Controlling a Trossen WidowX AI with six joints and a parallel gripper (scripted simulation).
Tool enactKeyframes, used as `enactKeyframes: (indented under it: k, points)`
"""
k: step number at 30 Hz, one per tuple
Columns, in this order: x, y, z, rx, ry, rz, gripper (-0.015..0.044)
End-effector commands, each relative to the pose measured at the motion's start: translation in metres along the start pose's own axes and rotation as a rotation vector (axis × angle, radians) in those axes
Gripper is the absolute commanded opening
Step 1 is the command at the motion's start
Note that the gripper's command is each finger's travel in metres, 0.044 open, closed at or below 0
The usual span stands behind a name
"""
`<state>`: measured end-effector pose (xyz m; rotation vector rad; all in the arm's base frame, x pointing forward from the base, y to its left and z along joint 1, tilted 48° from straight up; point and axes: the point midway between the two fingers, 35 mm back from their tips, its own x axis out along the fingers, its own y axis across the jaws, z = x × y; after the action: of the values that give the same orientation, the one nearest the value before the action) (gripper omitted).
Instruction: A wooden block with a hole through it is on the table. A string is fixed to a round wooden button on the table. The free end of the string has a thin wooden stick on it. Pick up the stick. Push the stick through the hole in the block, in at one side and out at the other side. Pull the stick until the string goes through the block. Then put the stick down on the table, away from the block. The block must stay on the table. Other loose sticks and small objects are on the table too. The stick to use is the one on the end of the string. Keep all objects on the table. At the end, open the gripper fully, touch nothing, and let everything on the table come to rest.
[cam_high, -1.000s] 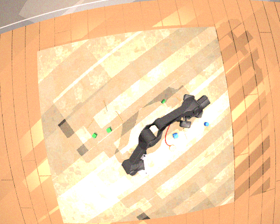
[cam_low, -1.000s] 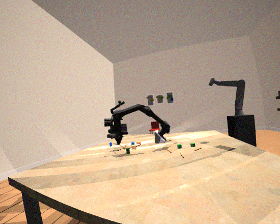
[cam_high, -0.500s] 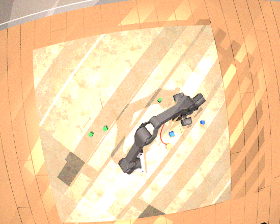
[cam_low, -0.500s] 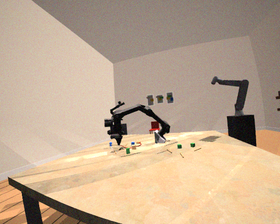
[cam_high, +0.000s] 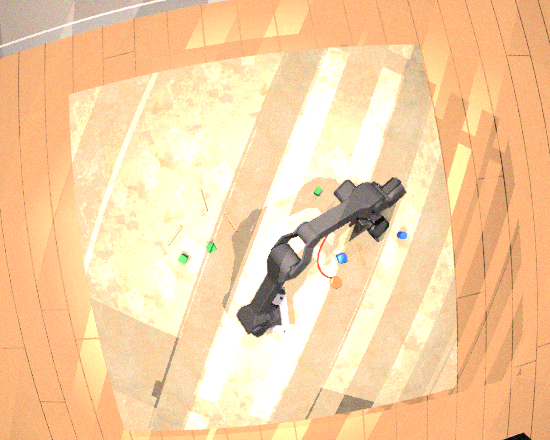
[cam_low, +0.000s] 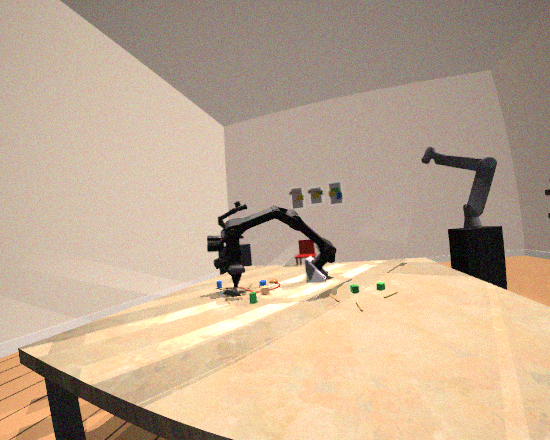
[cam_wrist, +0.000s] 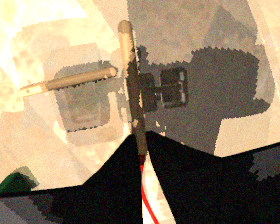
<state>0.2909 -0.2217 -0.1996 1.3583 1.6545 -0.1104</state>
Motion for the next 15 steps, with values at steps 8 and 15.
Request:
enactKeyframes:
  k: [8,15]
  points:
    - [0.0030,0.0025,-0.0015,-0.347,0.000,0.004,0.0000]
    - [0.0046,0.0038,-0.0020,-0.561,0.000,0.003,0.0000]
